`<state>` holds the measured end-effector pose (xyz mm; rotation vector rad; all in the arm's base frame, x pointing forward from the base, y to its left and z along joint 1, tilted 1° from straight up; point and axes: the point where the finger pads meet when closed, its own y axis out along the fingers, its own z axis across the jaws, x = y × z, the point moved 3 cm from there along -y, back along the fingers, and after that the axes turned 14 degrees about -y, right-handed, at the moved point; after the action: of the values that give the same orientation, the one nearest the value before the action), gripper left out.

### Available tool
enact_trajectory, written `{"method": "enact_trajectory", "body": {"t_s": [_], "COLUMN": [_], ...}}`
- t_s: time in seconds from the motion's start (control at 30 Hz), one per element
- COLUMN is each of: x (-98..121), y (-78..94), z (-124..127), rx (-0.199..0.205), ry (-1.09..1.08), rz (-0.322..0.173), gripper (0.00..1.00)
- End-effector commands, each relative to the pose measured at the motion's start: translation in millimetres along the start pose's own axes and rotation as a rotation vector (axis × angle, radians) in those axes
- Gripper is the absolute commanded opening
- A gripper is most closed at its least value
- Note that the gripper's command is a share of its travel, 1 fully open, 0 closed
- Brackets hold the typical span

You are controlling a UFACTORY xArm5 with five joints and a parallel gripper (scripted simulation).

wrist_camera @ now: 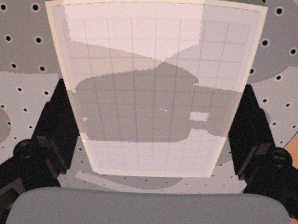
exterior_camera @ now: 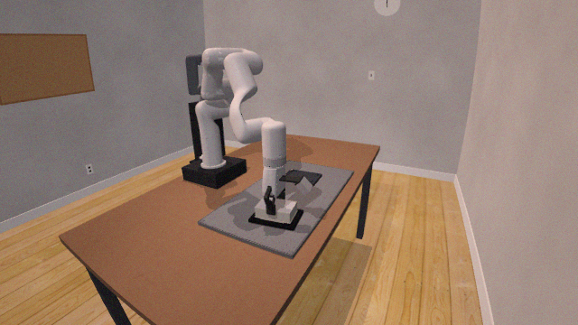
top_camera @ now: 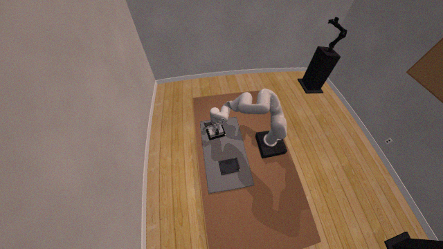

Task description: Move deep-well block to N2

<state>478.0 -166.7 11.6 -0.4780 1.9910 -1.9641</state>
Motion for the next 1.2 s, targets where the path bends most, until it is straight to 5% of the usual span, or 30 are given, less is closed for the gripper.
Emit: {"method": "enact_trajectory", "body": {"t_s": [0.0,1.17], "x": [-1,-1], "y": [-1.3,18.7], "z": [1,1], "rx": [0.003,0.002], "ry": [0.0,0.0], "rz": [0.003,0.002], "gripper": [1.0,1.0]}}
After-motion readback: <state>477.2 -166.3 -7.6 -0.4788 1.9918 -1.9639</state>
